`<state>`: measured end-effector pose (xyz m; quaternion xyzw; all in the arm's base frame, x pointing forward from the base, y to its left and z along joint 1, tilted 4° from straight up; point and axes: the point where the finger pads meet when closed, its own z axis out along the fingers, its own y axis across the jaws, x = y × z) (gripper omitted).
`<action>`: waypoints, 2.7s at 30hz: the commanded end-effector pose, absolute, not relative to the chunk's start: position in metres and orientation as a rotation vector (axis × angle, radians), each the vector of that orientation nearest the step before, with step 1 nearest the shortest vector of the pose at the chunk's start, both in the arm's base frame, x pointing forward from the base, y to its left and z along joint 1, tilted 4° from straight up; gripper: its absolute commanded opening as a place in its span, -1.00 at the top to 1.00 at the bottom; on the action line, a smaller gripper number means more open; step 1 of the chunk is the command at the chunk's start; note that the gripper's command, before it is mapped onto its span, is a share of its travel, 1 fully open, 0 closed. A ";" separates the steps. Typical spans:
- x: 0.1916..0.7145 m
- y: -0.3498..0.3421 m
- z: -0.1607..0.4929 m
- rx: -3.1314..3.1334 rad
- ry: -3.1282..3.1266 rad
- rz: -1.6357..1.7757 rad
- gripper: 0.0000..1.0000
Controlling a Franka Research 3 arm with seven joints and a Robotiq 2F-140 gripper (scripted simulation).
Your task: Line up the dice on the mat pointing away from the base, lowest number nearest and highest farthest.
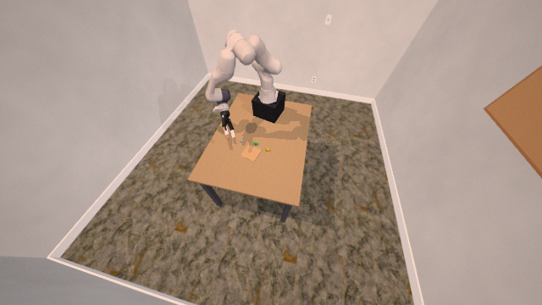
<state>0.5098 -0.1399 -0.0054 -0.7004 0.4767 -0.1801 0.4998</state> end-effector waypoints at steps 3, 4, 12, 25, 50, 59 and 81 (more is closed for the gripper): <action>0.496 -0.139 -0.014 -1.903 1.056 -0.432 -1.00; 0.493 -0.137 -0.015 -1.963 1.022 -0.422 -1.00; 0.488 -0.136 -0.015 -2.075 0.952 -0.408 -1.00; 0.480 -0.133 -0.016 -2.231 0.846 -0.382 -1.00; 0.472 -0.130 -0.017 -2.391 0.724 -0.353 -1.00; 0.465 -0.127 -0.018 -2.531 0.603 -0.323 -1.00; 0.458 -0.124 -0.019 -2.658 0.481 -0.292 -1.00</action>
